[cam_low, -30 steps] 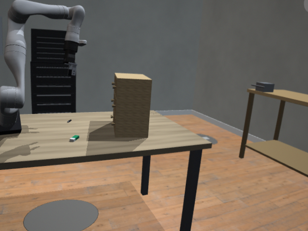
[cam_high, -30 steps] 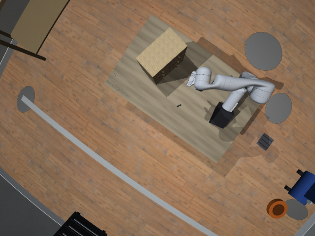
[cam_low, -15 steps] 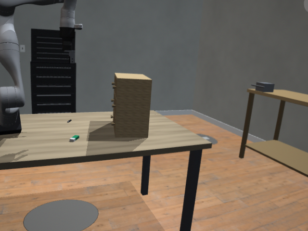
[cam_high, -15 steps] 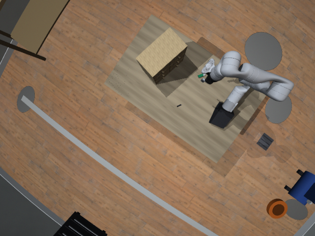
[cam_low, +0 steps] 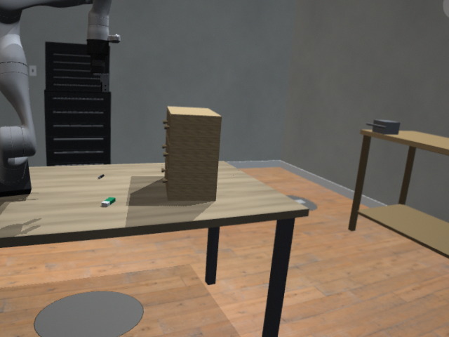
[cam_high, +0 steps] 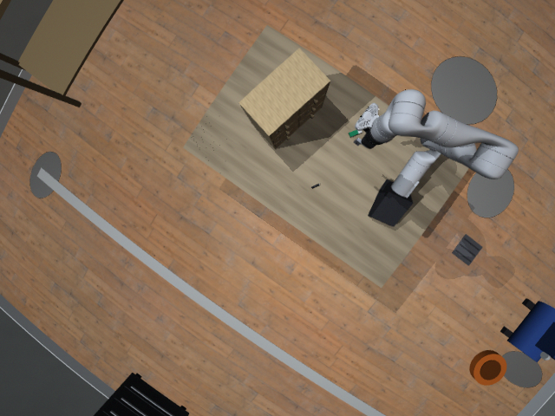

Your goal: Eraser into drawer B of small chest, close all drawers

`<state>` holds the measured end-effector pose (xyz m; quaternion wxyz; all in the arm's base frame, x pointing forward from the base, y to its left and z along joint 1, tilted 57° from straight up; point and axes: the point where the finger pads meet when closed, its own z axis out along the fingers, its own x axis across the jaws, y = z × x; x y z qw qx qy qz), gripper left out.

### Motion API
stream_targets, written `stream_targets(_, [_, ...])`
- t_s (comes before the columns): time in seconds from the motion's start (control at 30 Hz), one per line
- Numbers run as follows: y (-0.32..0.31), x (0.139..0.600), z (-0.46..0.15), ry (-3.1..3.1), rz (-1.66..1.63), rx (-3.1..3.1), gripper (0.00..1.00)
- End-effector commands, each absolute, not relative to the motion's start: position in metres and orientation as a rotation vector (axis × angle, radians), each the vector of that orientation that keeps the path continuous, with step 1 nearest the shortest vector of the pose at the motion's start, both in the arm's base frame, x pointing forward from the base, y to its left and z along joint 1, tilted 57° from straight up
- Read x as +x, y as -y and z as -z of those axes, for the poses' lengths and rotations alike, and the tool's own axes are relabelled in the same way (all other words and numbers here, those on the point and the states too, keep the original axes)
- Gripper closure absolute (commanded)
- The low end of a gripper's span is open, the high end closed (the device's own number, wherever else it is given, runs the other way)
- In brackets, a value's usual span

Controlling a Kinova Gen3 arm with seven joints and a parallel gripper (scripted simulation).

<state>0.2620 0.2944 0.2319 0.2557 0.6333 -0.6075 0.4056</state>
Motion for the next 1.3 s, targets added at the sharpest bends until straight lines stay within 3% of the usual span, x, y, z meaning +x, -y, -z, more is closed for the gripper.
stream_targets(0.0, [-0.296,0.263,-0.233,1.661,-1.105,1.726,0.00])
stream_targets(0.97, [-0.294,0.264,-0.232,1.664,-1.104,1.721,0.00])
stream_targets(1.27, [-0.260,0.304,-0.207,1.730,-1.131,1.676,0.00])
